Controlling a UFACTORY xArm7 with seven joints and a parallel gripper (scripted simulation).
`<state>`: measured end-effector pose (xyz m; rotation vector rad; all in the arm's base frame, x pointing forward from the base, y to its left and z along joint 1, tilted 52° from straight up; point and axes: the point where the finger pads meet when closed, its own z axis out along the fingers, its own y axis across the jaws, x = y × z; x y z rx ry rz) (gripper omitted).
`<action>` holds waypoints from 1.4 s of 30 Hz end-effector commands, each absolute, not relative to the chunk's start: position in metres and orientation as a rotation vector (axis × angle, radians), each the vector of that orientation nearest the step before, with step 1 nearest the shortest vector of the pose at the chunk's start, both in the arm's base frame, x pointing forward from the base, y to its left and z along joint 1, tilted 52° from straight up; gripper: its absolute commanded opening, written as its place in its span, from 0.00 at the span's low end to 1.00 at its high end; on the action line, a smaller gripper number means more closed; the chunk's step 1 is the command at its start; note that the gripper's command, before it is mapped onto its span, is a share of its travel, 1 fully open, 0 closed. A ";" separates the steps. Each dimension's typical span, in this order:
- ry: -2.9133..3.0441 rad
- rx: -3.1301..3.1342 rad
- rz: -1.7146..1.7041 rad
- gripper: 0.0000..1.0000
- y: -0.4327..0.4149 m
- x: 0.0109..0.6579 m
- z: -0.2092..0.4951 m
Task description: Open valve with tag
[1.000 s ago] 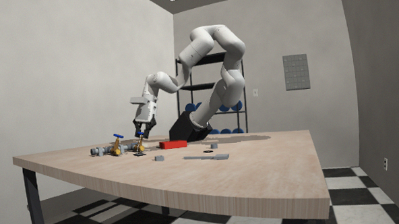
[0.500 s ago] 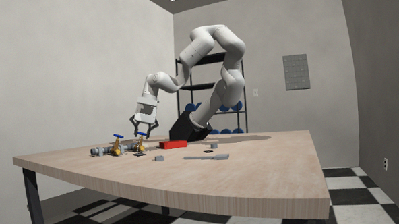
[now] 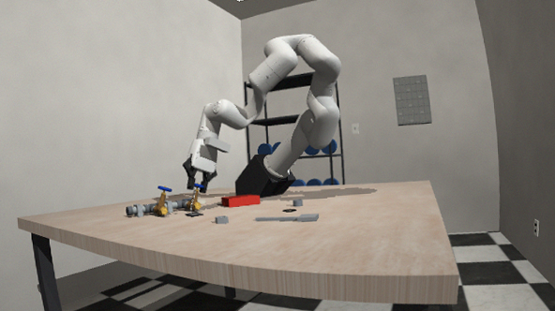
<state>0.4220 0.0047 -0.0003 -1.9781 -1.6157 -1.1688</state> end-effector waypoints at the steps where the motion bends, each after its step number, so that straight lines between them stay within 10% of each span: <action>1: -1.779 -1.890 -1.290 0.00 0.003 0.423 0.000; 8: -1.799 -1.879 -1.296 0.00 0.003 0.423 0.000; 9: -1.799 -1.879 -1.296 1.00 0.003 0.423 0.000; 42: -1.728 -1.918 -1.275 1.00 0.003 0.423 0.000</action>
